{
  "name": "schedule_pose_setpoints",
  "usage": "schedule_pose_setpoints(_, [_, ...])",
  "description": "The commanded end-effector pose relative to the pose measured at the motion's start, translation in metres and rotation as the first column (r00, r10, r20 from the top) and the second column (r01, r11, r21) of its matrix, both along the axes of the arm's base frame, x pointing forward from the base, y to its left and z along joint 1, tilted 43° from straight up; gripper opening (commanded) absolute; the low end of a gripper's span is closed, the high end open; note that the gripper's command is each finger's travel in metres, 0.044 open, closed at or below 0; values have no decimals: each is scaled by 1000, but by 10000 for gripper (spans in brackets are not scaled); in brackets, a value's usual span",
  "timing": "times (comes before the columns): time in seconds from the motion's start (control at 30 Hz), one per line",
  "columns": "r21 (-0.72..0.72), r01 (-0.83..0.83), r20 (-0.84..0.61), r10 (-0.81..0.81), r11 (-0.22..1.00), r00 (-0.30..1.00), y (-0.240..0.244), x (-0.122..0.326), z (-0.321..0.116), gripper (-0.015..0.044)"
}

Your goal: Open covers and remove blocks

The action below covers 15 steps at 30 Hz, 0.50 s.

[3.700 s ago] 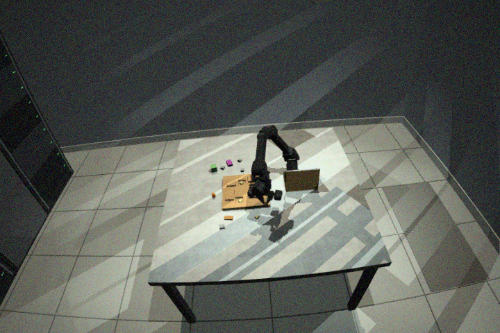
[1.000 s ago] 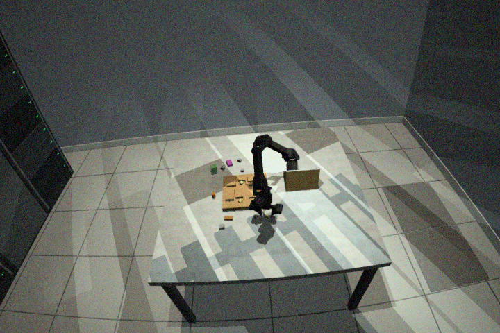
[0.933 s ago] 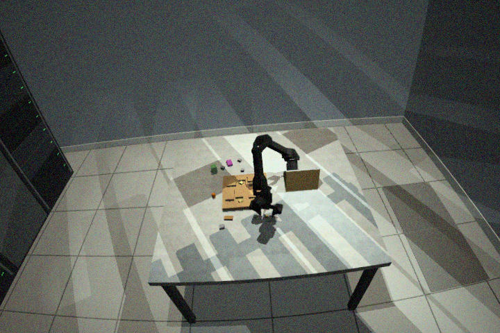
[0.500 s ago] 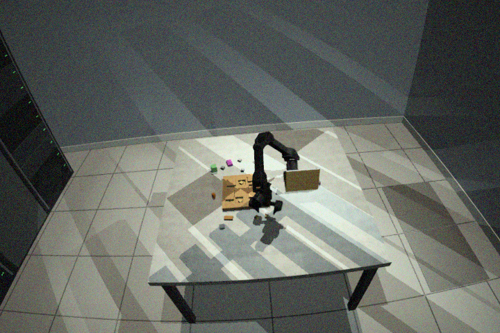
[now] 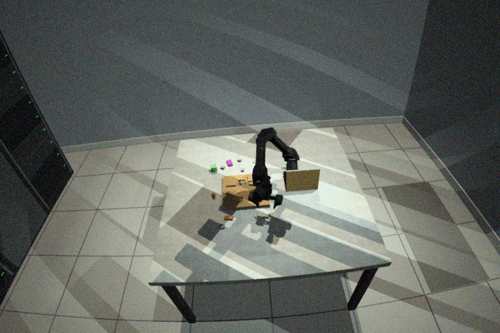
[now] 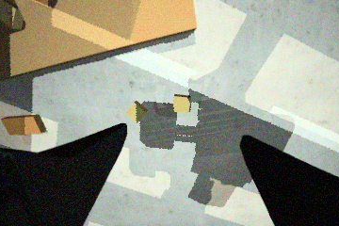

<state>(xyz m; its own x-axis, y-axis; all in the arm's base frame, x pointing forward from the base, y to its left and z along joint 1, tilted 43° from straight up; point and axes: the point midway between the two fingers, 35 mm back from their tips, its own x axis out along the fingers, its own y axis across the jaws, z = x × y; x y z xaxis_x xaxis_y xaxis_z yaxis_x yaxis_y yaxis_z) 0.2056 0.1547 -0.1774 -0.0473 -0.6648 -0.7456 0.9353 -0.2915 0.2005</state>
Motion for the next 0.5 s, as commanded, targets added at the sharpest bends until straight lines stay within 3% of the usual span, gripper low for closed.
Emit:
schedule_pose_setpoints(0.0, [0, 11, 0, -11, 1000, 1000, 0, 2, 3, 387])
schedule_pose_setpoints(0.47, [15, 114, 86, -114, 993, 990, -27, 55, 28, 20])
